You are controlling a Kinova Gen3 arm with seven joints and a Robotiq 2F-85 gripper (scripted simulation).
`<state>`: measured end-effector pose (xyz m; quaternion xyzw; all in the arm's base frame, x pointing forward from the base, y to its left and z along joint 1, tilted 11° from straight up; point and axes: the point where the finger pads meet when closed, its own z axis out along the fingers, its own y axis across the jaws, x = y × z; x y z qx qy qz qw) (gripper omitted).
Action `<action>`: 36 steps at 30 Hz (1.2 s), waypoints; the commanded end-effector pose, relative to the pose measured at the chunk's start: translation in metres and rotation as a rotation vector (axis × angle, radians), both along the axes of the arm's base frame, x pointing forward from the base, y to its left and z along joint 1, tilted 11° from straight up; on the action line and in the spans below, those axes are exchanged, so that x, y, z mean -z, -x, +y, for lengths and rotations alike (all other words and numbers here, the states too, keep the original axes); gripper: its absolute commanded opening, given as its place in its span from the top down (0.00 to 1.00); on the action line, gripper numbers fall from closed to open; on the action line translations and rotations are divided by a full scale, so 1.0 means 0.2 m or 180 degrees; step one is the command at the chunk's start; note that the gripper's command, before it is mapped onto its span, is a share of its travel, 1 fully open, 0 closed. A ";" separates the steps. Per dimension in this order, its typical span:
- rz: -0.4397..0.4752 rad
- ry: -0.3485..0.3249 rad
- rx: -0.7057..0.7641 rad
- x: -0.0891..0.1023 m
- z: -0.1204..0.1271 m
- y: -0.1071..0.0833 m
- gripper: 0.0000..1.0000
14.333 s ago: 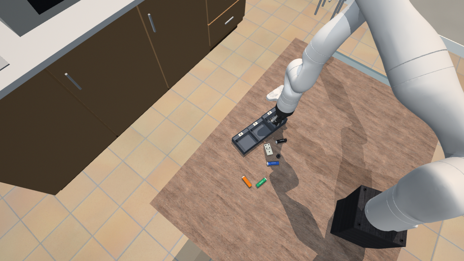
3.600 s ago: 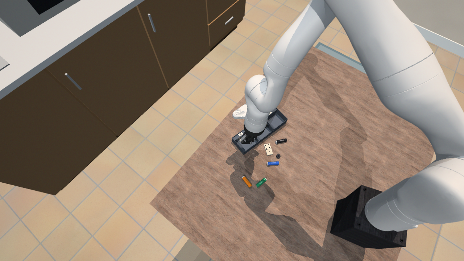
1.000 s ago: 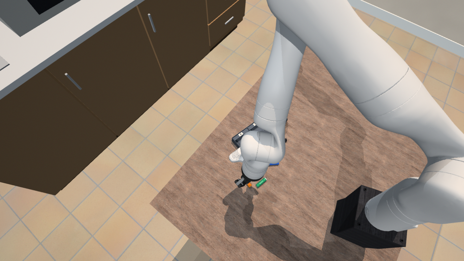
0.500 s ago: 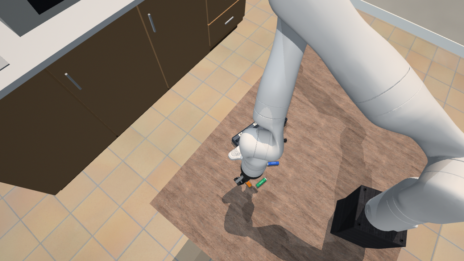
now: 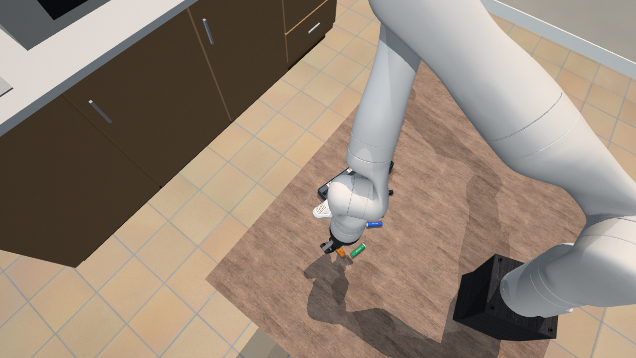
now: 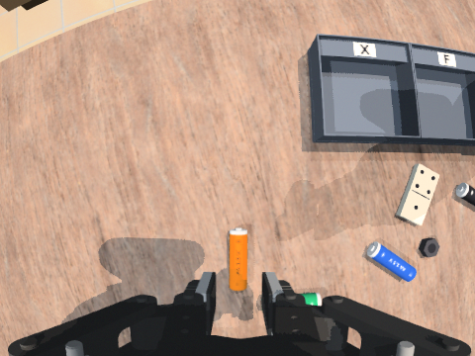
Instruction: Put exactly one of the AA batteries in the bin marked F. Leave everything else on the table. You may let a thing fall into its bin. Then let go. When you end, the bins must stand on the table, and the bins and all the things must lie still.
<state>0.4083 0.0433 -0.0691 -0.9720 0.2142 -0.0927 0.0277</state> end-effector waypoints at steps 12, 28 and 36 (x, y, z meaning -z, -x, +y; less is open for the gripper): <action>-0.0004 0.0000 -0.0001 0.00 0.00 0.00 0.71; -0.0004 0.0000 0.0000 0.28 0.01 -0.03 0.71; -0.0004 0.0000 0.0000 0.31 0.01 -0.03 0.71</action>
